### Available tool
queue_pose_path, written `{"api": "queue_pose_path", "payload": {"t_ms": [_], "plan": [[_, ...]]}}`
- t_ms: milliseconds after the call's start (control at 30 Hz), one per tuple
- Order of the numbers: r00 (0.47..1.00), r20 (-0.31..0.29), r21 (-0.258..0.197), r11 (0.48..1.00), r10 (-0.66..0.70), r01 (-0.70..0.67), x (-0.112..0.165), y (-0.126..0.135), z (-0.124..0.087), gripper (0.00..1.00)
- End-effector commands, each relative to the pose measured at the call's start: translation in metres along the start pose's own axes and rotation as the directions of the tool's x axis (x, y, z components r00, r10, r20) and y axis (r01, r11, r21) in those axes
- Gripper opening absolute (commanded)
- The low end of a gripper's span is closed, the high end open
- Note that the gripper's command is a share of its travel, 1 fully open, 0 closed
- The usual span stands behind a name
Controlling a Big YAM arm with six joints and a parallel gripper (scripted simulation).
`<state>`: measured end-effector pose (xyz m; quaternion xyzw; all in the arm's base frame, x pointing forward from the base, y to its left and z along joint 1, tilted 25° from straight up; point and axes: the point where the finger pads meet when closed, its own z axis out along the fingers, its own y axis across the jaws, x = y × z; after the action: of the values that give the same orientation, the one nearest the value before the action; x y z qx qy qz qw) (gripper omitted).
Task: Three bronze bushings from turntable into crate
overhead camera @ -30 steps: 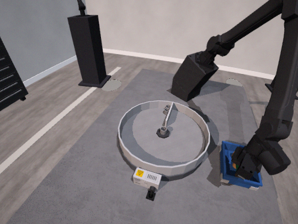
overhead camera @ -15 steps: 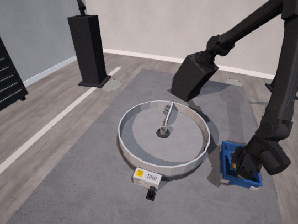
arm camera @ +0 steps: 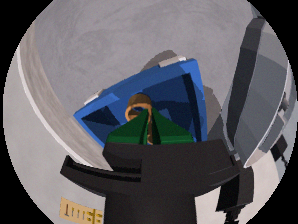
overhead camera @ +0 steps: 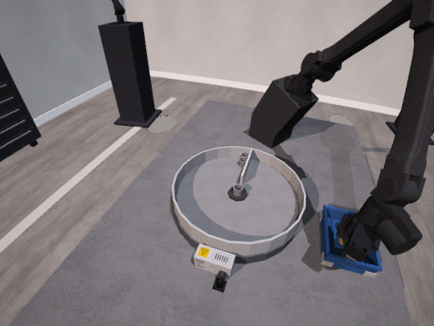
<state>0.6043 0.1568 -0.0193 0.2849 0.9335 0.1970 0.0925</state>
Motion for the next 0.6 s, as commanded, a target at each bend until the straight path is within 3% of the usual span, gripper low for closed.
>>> {"api": "queue_pose_path", "payload": {"t_ms": [0,567], "plan": [[1.0,-0.009,0.008,1.0,-0.001,0.001,0.0086,-0.0007,0.012,0.0],[1.0,-0.008,0.008,1.0,0.0,0.0,0.0083,-0.0015,0.013,0.0]]}}
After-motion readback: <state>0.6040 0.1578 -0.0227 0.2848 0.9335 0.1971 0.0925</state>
